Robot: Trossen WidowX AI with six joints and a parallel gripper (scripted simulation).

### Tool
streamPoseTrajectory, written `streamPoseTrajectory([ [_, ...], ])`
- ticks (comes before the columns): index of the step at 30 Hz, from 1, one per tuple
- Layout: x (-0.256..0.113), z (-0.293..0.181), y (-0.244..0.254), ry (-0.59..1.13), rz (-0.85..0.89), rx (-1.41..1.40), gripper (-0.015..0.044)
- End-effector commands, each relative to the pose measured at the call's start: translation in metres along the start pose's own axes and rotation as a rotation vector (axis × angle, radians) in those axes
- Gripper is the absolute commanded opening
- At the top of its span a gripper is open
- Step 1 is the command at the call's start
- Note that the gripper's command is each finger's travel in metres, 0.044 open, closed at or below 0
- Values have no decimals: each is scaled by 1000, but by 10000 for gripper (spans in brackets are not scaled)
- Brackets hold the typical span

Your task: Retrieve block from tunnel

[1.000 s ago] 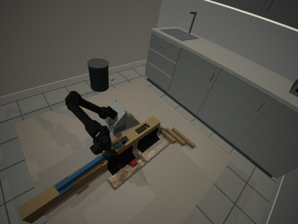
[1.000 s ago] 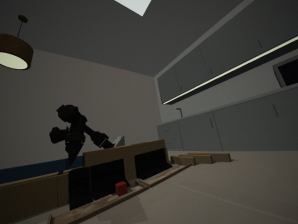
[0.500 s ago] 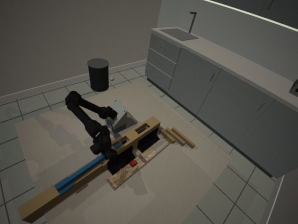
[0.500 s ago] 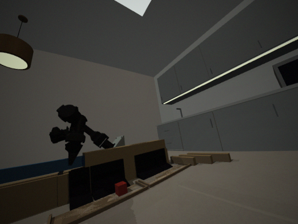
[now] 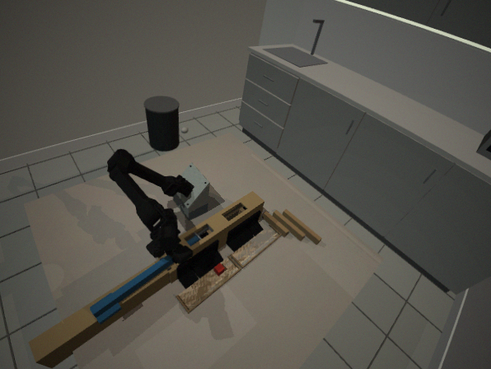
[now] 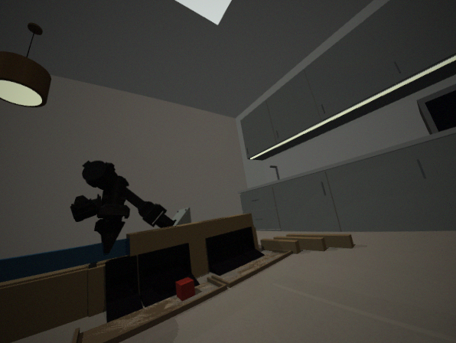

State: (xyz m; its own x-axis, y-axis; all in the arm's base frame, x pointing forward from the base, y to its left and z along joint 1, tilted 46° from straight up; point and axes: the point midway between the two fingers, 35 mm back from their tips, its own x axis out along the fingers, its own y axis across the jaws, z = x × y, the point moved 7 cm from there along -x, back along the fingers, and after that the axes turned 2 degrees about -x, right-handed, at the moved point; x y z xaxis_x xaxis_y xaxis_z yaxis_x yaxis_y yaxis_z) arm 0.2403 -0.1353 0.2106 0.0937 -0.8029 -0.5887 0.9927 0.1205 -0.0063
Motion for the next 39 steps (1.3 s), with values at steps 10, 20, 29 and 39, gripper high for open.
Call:
streamPoseTrajectory([
  [10,11,50,-9,-57,-23,67,0],
  [20,11,50,-9,-57,-23,67,0],
  [29,11,50,-9,-57,-23,67,0],
  [39,11,50,-9,-57,-23,67,0],
])
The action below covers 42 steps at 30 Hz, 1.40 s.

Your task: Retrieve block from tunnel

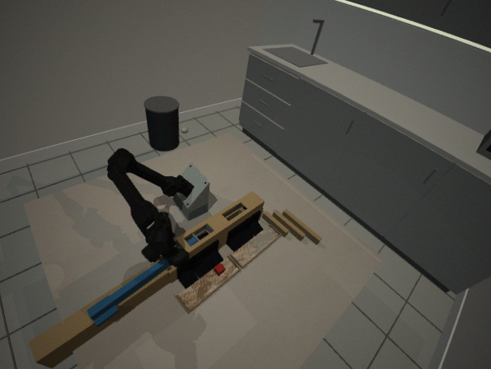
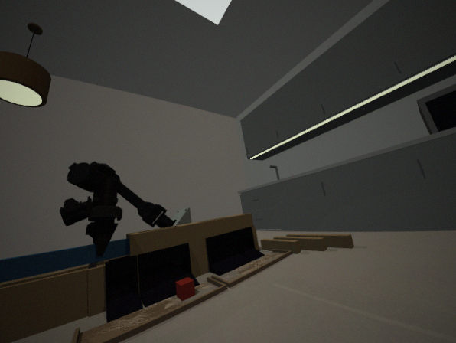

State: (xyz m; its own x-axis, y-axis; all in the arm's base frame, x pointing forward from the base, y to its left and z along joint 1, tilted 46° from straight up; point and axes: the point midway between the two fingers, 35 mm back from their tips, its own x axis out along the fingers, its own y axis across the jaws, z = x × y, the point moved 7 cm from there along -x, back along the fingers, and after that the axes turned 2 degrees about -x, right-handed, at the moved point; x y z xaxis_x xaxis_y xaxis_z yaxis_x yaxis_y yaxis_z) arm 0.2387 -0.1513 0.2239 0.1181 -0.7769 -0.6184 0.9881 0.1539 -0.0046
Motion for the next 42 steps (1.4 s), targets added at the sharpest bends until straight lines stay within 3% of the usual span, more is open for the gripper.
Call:
streamPoseTrajectory([
  [1,5,30,-6,-94,-50,86,0],
  [14,5,30,-6,-94,-50,86,0],
  [15,0,0,0,-1,0,2,26],
  [23,-4,0,2,-7,-8,11,236],
  [31,-34,-6,13,-81,-49,79,440],
  [42,-34,11,7,-103,-66,83,440],
])
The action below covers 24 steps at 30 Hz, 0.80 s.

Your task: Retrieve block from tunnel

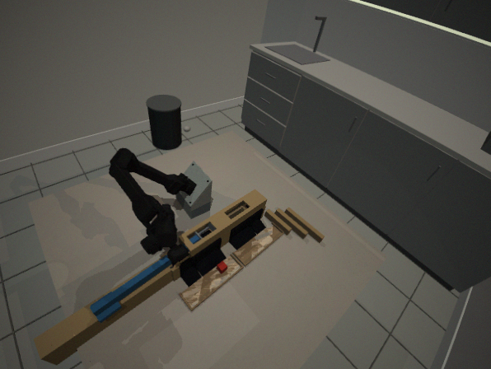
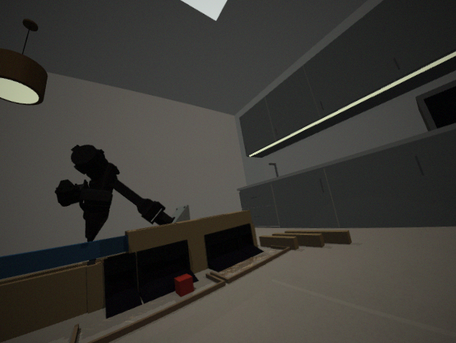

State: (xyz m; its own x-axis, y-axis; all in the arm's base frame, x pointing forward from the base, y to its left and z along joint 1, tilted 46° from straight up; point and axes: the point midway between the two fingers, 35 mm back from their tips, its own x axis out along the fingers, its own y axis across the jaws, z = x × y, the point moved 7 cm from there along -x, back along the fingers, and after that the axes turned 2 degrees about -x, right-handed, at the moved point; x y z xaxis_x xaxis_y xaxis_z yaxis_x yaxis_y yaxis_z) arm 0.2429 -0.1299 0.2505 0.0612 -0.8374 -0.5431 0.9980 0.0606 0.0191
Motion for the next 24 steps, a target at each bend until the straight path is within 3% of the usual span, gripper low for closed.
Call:
streamPoseTrajectory([
  [1,0,3,0,-10,-3,9,440],
  [24,34,-3,-7,-12,-3,10,440],
])
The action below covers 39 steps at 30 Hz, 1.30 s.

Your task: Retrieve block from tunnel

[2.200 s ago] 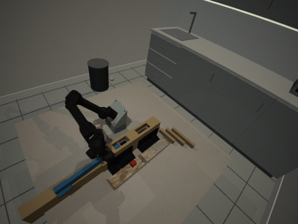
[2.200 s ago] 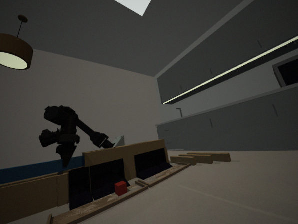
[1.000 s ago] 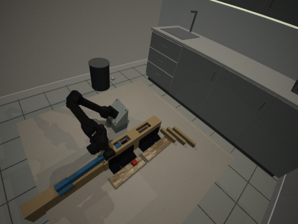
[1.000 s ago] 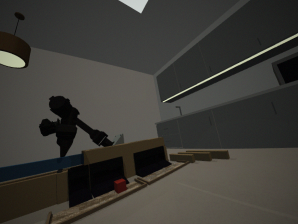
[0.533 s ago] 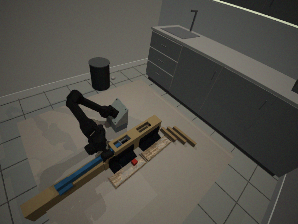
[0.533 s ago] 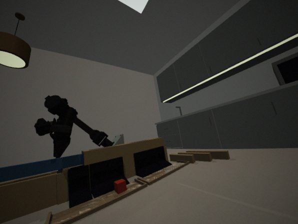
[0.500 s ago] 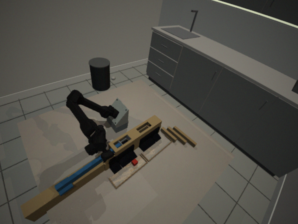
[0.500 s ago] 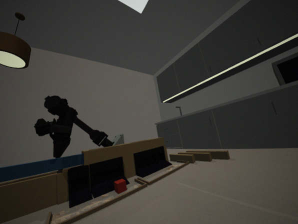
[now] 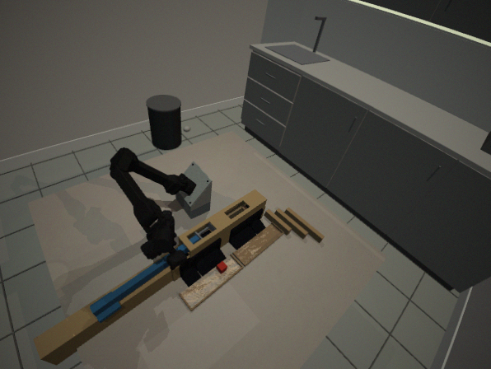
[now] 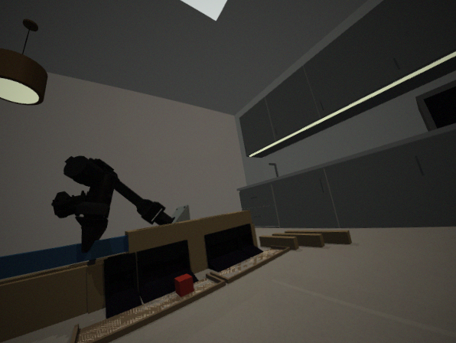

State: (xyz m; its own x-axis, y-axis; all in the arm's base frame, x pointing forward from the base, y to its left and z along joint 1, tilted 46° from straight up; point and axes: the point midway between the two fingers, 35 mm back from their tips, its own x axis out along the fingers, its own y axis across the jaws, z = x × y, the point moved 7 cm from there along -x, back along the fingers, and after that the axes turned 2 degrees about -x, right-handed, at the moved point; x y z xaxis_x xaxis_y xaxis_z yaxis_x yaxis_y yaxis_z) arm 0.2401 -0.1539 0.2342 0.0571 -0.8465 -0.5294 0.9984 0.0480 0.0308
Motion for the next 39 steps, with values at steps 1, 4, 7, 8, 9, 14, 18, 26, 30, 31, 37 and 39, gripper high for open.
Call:
streamPoseTrajectory([
  [1,7,-3,-2,4,1,-7,440],
  [4,1,0,0,0,0,0,361],
  [7,1,0,0,0,0,0,282],
  [8,1,0,0,0,0,0,256],
  [9,1,0,0,0,0,0,230],
  [14,1,0,0,0,0,0,99],
  [18,1,0,0,0,0,0,33],
  [26,7,11,-2,2,0,-3,0],
  [30,12,22,-3,3,1,-6,0],
  [31,13,23,-4,2,1,-7,0],
  [37,13,23,-4,2,2,-7,0],
  [39,13,23,-4,2,2,-7,0],
])
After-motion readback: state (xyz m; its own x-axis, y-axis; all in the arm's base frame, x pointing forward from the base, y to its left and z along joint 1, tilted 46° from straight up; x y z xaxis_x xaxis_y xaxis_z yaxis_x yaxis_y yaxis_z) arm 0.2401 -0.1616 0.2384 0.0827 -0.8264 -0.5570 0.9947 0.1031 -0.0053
